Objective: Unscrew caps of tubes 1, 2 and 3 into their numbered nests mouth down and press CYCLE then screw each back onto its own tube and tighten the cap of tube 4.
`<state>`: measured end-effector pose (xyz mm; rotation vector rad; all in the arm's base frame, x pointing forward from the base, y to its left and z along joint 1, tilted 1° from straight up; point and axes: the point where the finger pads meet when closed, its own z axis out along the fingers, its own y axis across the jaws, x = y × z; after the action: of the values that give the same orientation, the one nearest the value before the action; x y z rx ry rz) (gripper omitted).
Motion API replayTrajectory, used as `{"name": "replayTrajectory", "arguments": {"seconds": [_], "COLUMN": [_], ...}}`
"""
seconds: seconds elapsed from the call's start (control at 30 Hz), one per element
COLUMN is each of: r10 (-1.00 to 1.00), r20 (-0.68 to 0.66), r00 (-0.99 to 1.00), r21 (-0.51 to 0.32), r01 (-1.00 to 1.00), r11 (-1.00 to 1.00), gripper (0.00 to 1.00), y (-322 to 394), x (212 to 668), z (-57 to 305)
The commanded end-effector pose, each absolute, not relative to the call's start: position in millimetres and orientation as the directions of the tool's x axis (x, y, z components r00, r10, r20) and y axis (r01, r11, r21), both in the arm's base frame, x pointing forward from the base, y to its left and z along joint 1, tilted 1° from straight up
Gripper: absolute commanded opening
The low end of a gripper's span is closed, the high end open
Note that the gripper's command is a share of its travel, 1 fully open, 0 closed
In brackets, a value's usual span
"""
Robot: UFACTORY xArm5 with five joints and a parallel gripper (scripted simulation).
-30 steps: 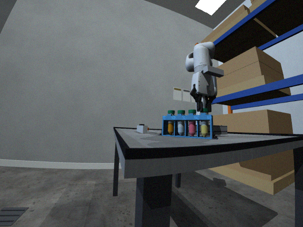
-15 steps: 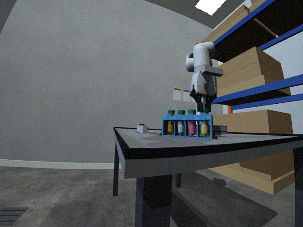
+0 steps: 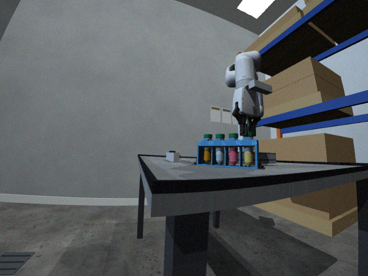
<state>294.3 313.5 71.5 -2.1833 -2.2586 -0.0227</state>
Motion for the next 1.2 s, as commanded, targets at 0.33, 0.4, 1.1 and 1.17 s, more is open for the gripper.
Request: {"name": "replayTrajectory", "arguments": {"seconds": [0.33, 0.4, 1.1, 1.17], "r10": [0.772, 0.747, 0.162, 0.162], "r20": [0.011, 0.011, -0.001, -0.001], "r00": [-0.635, -0.665, -0.987, -0.987], "r21": [0.016, 0.017, 0.02, 0.02], "r01": [0.772, 0.747, 0.162, 0.162], "r11": [0.635, 0.665, 0.987, 0.987], "gripper": [0.0, 0.0, 0.0, 0.0], "y": [314.4, 314.4, 314.4, 314.4], "x": [295.2, 295.2, 295.2, 295.2], "z": [72.9, 72.9, 73.1, 73.1]}}
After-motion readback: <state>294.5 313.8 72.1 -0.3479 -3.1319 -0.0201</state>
